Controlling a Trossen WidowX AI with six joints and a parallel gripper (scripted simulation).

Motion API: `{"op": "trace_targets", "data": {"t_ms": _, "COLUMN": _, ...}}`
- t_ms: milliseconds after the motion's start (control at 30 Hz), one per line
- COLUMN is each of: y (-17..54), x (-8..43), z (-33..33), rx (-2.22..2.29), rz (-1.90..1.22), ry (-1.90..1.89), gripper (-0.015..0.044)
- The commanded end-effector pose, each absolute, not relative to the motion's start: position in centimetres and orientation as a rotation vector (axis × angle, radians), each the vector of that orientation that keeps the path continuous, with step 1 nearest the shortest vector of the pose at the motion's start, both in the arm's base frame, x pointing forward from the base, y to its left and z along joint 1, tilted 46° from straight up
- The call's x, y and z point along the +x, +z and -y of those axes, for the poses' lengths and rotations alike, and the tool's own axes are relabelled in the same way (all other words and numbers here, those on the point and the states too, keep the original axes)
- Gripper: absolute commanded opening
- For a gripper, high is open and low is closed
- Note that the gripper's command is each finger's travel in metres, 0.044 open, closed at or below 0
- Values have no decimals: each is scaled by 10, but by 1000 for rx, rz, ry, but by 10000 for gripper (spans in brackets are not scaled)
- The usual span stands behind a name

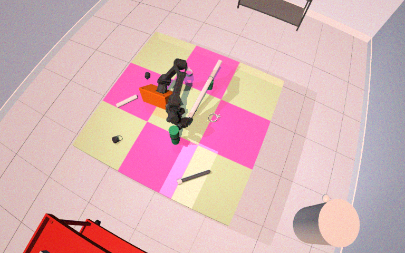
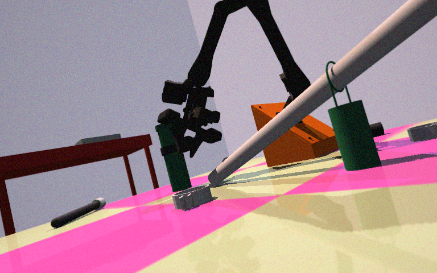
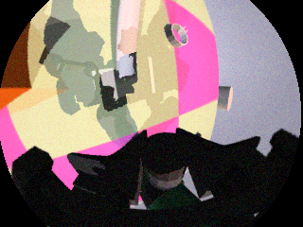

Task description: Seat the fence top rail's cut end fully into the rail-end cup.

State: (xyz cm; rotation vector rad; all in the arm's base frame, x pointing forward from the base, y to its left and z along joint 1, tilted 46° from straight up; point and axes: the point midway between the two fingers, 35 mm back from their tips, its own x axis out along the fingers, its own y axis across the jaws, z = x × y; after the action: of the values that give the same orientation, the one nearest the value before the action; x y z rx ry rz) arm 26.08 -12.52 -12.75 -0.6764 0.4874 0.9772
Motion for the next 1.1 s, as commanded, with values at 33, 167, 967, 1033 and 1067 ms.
{"op": "trace_targets", "data": {"t_ms": 33, "y": -128, "x": 261, "z": 125, "rx": -676, "rz": -488, "ry": 977, "gripper": 236}}
{"op": "trace_targets", "data": {"t_ms": 167, "y": -122, "x": 262, "z": 126, "rx": -676, "rz": -488, "ry": 977, "gripper": 341}}
{"op": "trace_targets", "data": {"t_ms": 967, "y": -16, "x": 271, "z": 126, "rx": -142, "rz": -735, "ry": 773, "gripper": 440}}
{"op": "trace_targets", "data": {"t_ms": 1033, "y": 2, "x": 270, "z": 123, "rx": 28, "rz": -803, "ry": 703, "gripper": 440}}
{"op": "trace_targets", "data": {"t_ms": 1067, "y": 11, "x": 270, "z": 122, "rx": 112, "rz": -835, "ry": 666, "gripper": 440}}
